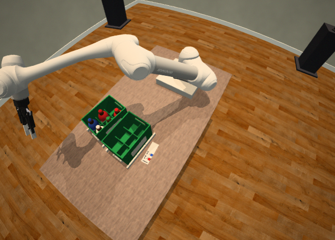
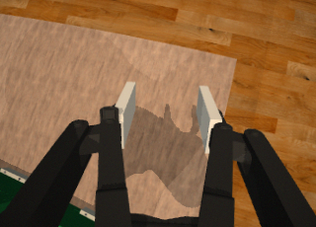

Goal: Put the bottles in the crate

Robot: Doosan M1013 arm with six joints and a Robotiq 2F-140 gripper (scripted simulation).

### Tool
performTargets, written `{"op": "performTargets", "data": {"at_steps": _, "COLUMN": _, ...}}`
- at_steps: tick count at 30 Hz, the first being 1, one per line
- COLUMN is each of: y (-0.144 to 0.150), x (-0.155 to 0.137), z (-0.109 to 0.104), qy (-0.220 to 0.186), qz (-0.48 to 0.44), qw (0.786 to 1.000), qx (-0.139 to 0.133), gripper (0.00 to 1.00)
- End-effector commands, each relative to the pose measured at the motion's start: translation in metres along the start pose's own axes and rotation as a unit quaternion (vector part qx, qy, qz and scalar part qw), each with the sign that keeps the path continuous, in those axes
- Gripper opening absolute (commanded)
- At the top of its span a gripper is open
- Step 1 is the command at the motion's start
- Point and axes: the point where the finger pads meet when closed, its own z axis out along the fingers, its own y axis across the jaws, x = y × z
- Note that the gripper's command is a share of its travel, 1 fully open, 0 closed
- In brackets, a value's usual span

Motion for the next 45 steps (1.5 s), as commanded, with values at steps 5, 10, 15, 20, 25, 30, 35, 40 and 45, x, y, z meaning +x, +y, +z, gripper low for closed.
{"op": "performTargets", "data": {"at_steps": 5, "y": -0.036, "x": 0.006, "z": 0.004, "qy": -0.025, "qz": -0.011, "qw": 1.0, "qx": 0.014, "gripper": 0.38}}
{"op": "performTargets", "data": {"at_steps": 10, "y": -0.051, "x": 0.008, "z": 0.005, "qy": -0.025, "qz": -0.011, "qw": 1.0, "qx": 0.014, "gripper": 0.38}}
{"op": "performTargets", "data": {"at_steps": 15, "y": -0.075, "x": 0.012, "z": 0.007, "qy": -0.025, "qz": -0.011, "qw": 1.0, "qx": 0.014, "gripper": 0.38}}
{"op": "performTargets", "data": {"at_steps": 20, "y": -0.1, "x": 0.015, "z": 0.009, "qy": -0.05, "qz": -0.024, "qw": 0.998, "qx": 0.026, "gripper": 0.38}}
{"op": "performTargets", "data": {"at_steps": 25, "y": -0.125, "x": 0.016, "z": 0.011, "qy": -0.05, "qz": -0.024, "qw": 0.998, "qx": 0.026, "gripper": 0.38}}
{"op": "performTargets", "data": {"at_steps": 30, "y": -0.14, "x": 0.017, "z": 0.011, "qy": -0.05, "qz": -0.024, "qw": 0.998, "qx": 0.026, "gripper": 0.38}}
{"op": "performTargets", "data": {"at_steps": 35, "y": -0.165, "x": 0.018, "z": 0.013, "qy": -0.05, "qz": -0.024, "qw": 0.998, "qx": 0.026, "gripper": 0.38}}
{"op": "performTargets", "data": {"at_steps": 40, "y": -0.188, "x": 0.018, "z": 0.013, "qy": -0.076, "qz": -0.037, "qw": 0.996, "qx": 0.035, "gripper": 0.38}}
{"op": "performTargets", "data": {"at_steps": 45, "y": -0.203, "x": 0.018, "z": 0.013, "qy": -0.076, "qz": -0.037, "qw": 0.996, "qx": 0.035, "gripper": 0.38}}
